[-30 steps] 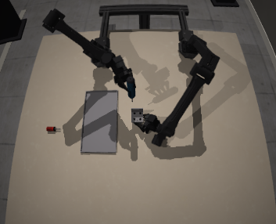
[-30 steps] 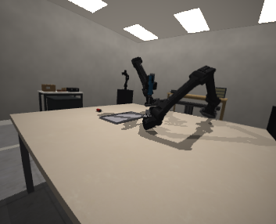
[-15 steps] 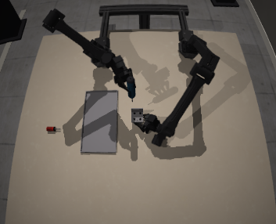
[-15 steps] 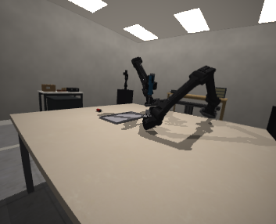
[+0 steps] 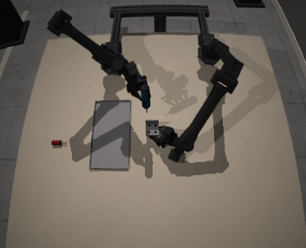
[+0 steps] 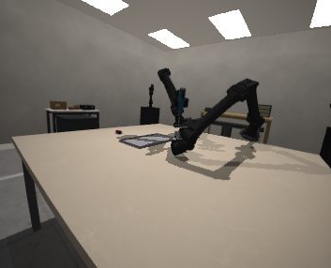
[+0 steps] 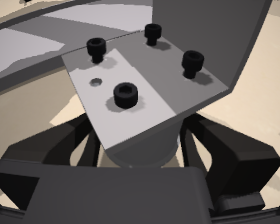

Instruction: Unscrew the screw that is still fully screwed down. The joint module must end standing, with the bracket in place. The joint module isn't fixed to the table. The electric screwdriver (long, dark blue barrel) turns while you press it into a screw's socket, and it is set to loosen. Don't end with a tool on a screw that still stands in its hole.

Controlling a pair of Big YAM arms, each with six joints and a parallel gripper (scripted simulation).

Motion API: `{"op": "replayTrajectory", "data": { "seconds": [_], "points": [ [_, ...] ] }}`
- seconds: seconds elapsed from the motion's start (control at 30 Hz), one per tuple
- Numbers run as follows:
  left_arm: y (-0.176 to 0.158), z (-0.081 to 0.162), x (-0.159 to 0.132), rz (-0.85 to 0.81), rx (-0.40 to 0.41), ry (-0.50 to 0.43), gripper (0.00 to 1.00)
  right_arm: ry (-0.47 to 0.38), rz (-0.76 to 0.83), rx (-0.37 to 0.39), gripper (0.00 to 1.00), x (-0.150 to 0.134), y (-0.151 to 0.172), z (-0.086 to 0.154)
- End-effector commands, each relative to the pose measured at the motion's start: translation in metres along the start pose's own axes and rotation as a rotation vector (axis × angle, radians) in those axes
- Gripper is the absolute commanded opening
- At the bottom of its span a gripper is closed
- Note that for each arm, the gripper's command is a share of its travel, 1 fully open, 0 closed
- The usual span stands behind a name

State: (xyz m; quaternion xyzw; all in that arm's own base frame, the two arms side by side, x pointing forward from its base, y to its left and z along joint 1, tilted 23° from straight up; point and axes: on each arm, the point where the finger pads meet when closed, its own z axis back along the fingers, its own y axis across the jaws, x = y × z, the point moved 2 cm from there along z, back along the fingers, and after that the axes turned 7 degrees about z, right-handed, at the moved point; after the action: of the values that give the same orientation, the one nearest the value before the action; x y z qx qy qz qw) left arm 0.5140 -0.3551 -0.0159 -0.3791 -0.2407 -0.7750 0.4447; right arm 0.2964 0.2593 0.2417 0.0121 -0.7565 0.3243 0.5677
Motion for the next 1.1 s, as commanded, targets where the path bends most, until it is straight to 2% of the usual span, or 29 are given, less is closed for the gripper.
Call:
{"op": "replayTrajectory", "data": {
  "seconds": [0.0, 0.53, 0.7, 1.07],
  "points": [
    [0.009, 0.004, 0.008, -0.026, 0.015, 0.001, 0.59, -0.108, -0.037, -0.036, 0.42, 0.043, -0.01, -0.014],
    [0.009, 0.004, 0.008, -0.026, 0.015, 0.001, 0.59, -0.11, -0.043, -0.036, 0.42, 0.044, -0.011, -0.016],
    [0.009, 0.004, 0.008, -0.026, 0.015, 0.001, 0.59, -0.077, -0.035, -0.046, 0.42, 0.03, -0.014, -0.026],
    [0.009, 0.004, 0.008, -0.026, 0.015, 0.001, 0.59, -0.098, -0.043, -0.043, 0.42, 0.039, -0.014, -0.031]
  ]
}}
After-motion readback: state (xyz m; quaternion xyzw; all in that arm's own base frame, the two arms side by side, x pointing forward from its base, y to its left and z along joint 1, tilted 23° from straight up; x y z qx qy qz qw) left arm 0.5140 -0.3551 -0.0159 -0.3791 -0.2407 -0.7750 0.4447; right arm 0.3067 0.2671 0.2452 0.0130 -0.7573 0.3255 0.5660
